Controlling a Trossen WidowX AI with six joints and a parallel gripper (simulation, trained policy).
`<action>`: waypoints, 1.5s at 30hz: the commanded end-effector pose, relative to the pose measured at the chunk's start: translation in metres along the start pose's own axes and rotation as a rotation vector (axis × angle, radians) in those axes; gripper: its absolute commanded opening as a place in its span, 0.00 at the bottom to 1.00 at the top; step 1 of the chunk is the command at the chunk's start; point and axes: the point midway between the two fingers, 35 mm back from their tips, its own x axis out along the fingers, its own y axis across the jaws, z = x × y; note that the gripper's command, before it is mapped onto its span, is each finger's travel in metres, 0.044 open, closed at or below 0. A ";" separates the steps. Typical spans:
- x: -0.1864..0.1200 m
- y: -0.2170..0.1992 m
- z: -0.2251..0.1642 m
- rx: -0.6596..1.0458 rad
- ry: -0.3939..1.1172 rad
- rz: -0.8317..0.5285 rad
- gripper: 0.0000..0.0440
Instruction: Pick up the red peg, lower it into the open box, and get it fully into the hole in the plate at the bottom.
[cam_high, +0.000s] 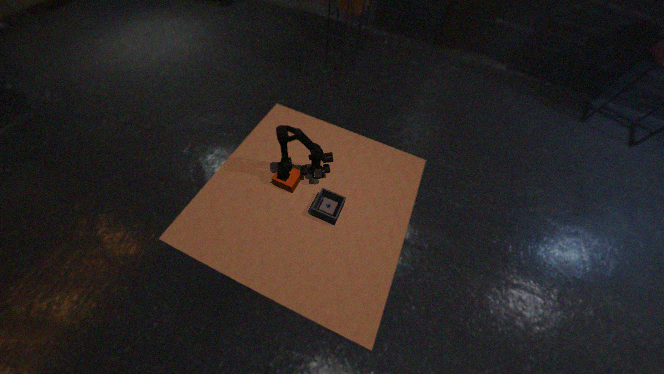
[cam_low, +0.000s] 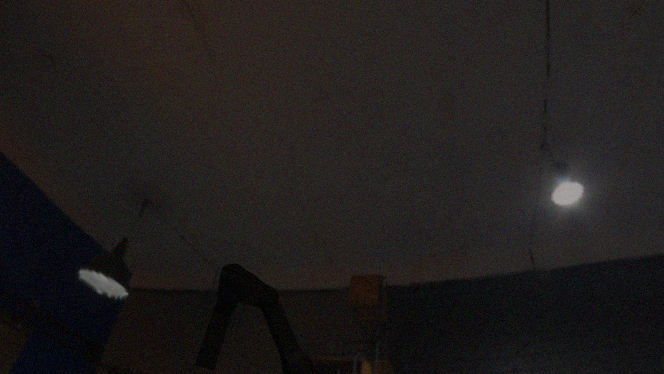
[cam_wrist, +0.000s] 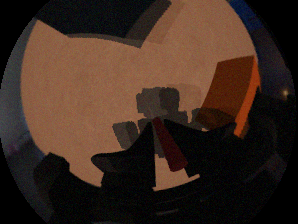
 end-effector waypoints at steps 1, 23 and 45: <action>-0.002 0.003 0.000 0.001 0.032 -0.002 0.00; -0.082 0.043 0.052 -0.152 -0.184 0.112 0.00; -0.127 0.055 0.146 -0.072 -0.304 0.111 0.00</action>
